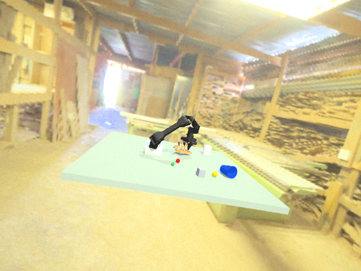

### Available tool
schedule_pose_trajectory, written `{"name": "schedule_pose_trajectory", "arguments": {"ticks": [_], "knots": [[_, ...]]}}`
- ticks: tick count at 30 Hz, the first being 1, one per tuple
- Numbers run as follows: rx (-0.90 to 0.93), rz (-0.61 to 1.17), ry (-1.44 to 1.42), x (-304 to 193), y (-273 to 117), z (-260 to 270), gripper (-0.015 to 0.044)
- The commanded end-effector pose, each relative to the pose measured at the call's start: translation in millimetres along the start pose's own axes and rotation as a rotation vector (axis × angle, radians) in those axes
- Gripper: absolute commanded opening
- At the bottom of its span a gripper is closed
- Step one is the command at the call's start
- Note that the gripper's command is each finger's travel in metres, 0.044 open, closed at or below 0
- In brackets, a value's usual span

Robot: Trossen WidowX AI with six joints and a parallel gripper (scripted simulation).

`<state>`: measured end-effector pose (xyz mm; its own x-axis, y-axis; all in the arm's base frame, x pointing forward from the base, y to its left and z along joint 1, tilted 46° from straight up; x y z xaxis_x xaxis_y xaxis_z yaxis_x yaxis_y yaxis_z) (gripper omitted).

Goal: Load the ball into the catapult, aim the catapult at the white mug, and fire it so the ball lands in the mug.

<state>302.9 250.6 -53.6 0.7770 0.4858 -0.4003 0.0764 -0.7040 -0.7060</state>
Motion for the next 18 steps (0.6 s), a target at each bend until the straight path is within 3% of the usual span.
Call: {"name": "schedule_pose_trajectory", "arguments": {"ticks": [1,17,18], "knots": [[-0.006,-0.006,-0.008,0,5,2,0.0],[-0.001,0.0,-0.001,0,18,0,0.0],[-0.001,0.0,-0.001,0,18,0,0.0026]]}}
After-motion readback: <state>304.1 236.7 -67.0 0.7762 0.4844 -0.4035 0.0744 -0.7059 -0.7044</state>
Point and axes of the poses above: the point midway between the two fingers, 35 mm back from their tips, its own y axis out along the fingers, its own z axis across the jaws, x = y × z, the point moved 10 cm from there along -y, back along the fingers, and after that the axes turned 5 degrees about -y, right-handed, at the moved point
